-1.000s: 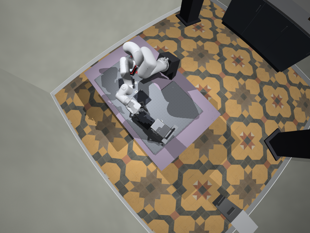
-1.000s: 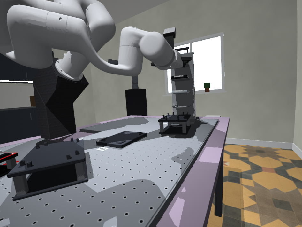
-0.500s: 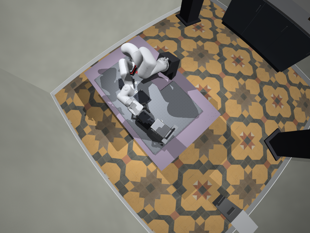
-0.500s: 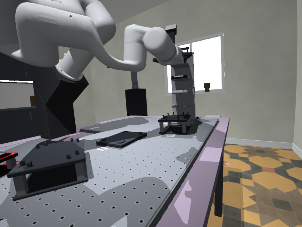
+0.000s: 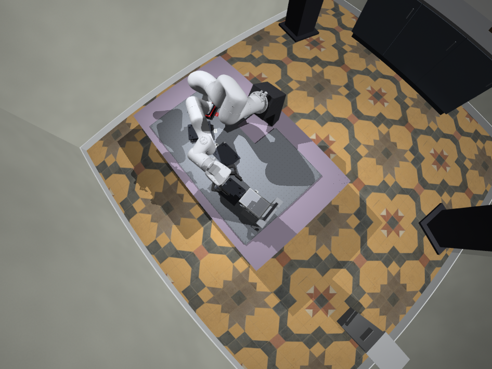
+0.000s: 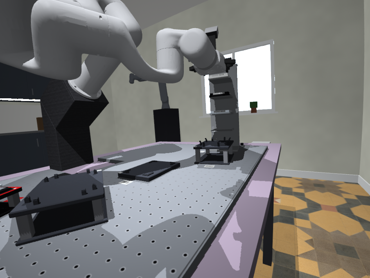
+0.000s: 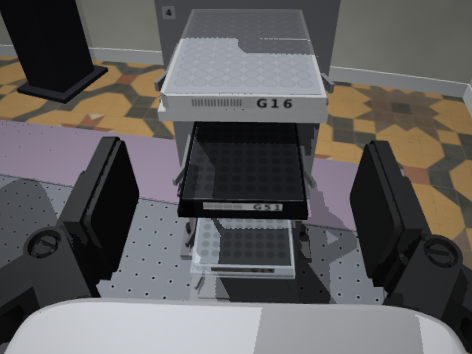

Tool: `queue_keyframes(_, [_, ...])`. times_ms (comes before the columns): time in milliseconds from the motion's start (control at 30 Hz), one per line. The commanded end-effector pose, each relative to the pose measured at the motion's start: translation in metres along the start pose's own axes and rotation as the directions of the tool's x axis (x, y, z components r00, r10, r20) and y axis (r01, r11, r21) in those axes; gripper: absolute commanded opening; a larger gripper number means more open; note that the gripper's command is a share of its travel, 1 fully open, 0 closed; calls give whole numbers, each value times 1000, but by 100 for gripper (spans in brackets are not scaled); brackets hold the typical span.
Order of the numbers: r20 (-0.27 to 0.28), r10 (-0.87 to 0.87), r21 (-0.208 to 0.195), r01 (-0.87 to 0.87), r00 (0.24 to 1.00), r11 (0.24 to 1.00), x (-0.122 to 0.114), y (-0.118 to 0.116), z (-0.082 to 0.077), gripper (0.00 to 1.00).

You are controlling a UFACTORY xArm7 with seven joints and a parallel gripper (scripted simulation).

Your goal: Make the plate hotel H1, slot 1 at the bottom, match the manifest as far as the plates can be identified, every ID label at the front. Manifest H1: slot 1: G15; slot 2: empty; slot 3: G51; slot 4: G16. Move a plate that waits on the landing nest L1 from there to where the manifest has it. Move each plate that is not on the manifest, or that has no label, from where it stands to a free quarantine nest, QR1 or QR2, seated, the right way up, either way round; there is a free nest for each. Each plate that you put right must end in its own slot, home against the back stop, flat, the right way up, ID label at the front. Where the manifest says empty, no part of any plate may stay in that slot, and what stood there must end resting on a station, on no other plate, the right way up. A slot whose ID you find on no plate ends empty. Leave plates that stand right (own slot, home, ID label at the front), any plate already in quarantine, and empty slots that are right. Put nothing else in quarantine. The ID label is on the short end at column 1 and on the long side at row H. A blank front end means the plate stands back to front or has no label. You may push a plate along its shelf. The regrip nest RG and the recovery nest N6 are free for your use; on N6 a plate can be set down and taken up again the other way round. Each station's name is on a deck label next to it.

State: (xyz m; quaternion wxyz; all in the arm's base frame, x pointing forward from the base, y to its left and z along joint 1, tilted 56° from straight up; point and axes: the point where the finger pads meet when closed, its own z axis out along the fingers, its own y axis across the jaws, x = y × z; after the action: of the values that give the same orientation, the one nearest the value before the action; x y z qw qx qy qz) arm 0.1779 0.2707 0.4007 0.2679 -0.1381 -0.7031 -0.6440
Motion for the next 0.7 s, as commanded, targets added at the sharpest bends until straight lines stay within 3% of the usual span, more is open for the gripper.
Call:
queue_keyframes(0, [2, -1, 1, 1, 1000, 1000, 6, 0, 7, 100])
queue_keyframes(333, [2, -1, 1, 1, 1000, 1000, 21, 1, 25, 100])
queue_keyframes(667, [2, -1, 1, 1, 1000, 1000, 21, 1, 25, 100])
